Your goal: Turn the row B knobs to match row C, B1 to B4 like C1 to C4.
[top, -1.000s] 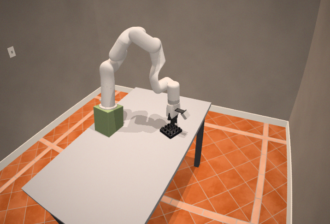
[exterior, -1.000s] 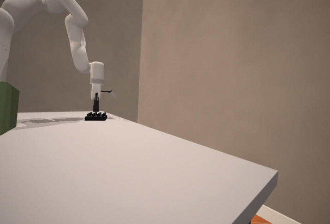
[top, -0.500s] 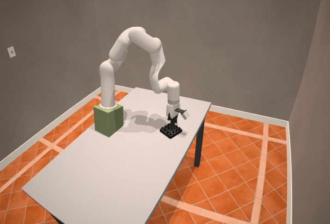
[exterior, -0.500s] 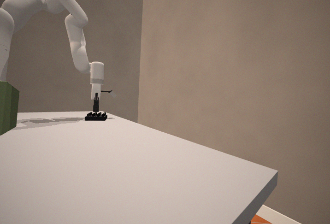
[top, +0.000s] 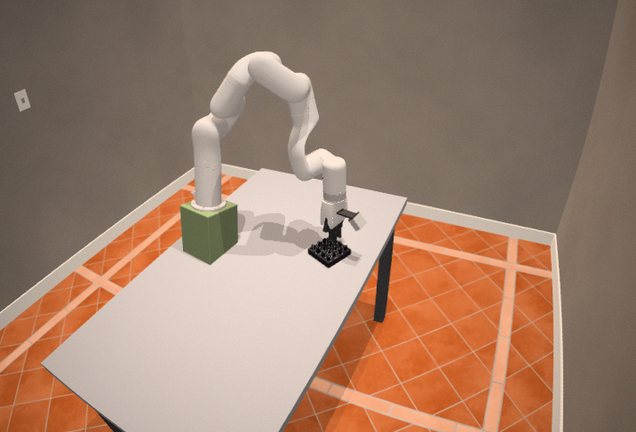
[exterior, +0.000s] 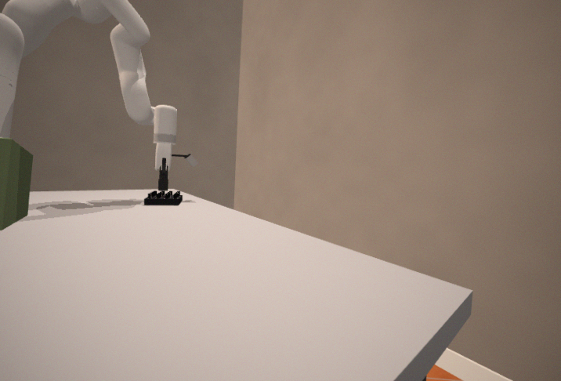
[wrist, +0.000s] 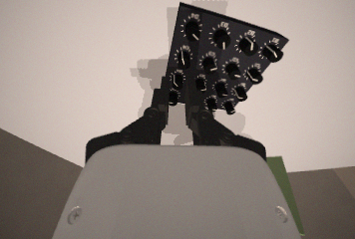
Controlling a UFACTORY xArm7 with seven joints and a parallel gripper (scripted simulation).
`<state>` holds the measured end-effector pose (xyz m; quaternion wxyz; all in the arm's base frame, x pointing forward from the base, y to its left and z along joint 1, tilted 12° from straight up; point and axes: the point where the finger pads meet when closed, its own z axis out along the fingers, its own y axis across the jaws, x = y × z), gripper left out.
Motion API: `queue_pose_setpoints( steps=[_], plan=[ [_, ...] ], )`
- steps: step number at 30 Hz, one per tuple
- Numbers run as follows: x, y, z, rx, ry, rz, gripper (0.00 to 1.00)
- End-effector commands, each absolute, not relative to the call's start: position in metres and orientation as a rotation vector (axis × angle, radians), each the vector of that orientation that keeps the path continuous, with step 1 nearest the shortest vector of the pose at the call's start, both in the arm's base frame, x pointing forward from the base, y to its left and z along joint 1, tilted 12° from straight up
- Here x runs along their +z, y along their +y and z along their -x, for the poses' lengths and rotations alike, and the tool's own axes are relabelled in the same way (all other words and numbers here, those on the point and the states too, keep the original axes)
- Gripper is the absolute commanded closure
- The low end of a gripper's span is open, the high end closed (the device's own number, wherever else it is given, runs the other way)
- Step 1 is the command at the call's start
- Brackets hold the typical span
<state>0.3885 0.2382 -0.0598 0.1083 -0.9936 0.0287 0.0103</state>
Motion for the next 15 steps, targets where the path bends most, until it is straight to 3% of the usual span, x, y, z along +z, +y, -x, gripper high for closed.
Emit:
queue_pose_setpoints(
  steps=[1,15],
  plan=[
    [-0.0593,0.2386,-0.3901,0.025,0.085,2.922,0.81],
    [-0.0682,0.2405,-0.3899,0.025,0.085,2.922,0.81]
  ],
)
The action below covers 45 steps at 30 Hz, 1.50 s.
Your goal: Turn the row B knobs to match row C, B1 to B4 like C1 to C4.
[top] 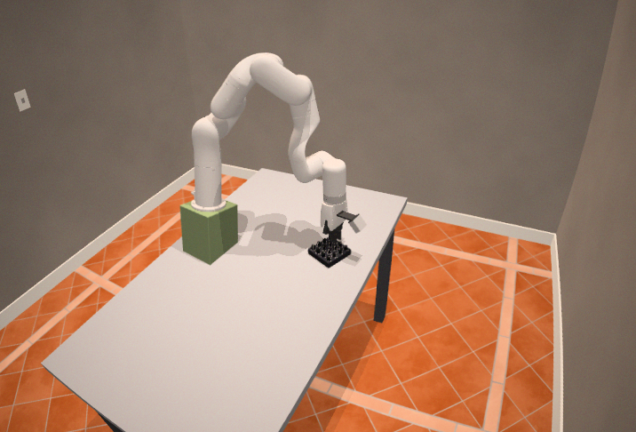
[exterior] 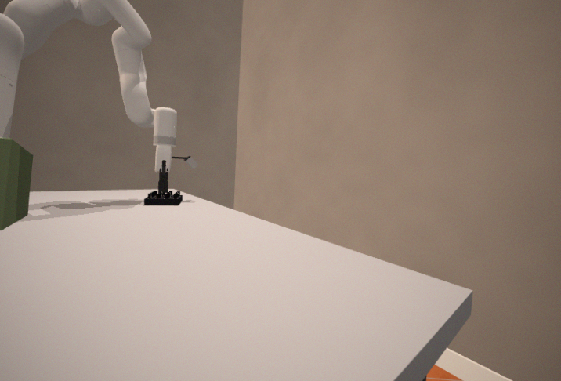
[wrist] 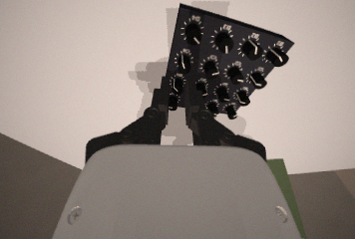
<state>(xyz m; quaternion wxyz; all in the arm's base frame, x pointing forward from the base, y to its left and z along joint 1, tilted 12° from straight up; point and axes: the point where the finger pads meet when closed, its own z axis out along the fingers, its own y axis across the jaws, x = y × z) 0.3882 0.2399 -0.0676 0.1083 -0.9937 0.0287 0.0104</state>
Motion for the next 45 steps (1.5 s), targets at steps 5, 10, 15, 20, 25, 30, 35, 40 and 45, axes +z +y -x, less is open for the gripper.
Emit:
queue_pose_setpoints(
  steps=[5,10,15,20,25,30,35,40,45],
  plan=[
    [-0.0691,0.2407,-0.3899,0.025,0.085,2.922,0.81],
    [-0.0695,0.2408,-0.3899,0.025,0.085,2.922,0.81],
    [-0.0695,0.2408,-0.3899,0.025,0.085,2.922,0.81],
    [-0.0695,0.2408,-0.3899,0.025,0.085,2.922,0.81],
    [-0.0695,0.2408,-0.3899,0.025,0.085,2.922,0.81],
    [-0.0695,0.2408,-0.3899,0.025,0.085,2.922,0.81],
    [-0.0695,0.2408,-0.3899,0.025,0.085,2.922,0.81],
    [-0.0695,0.2408,-0.3899,0.025,0.085,2.922,0.81],
    [-0.0695,0.2408,-0.3899,0.025,0.085,2.922,0.92]
  ],
)
